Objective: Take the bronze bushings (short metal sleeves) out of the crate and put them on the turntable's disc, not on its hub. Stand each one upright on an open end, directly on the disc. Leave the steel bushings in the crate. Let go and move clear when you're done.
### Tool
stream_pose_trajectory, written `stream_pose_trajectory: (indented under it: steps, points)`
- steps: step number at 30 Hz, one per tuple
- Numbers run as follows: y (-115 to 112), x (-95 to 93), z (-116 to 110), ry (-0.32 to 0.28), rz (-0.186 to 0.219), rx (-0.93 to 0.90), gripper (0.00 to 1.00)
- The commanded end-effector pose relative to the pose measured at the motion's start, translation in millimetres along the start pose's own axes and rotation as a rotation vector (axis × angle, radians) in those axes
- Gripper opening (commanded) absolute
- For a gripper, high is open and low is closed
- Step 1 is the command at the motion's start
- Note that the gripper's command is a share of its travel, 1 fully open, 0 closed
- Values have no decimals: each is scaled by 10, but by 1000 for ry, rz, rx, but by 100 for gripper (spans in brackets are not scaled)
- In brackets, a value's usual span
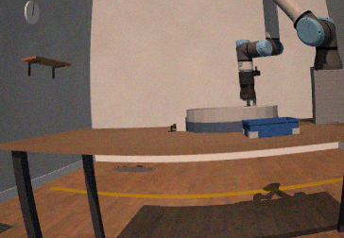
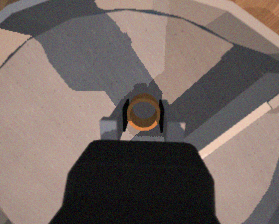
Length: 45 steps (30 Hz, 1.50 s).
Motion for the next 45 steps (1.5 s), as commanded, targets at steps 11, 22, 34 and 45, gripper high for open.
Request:
stream_pose_trajectory:
  steps: [11, 22, 34, 45]
  points:
    - [-16, 6, -14, -1, 4, 2, 0]
    - [-16, 6, -14, -1, 4, 2, 0]
    - [-16, 6, -14, -1, 4, 2, 78]
    - [-16, 6, -14, -1, 4, 2, 78]
Point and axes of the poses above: the point where the finger pads meet when closed, its own x axis back along the fingers, its own y axis across the jaws, z = x × y, the point moved 8 cm from there along x, back along the fingers, and after that the axes turned 9 degrees about -x, right-handed, at the moved point
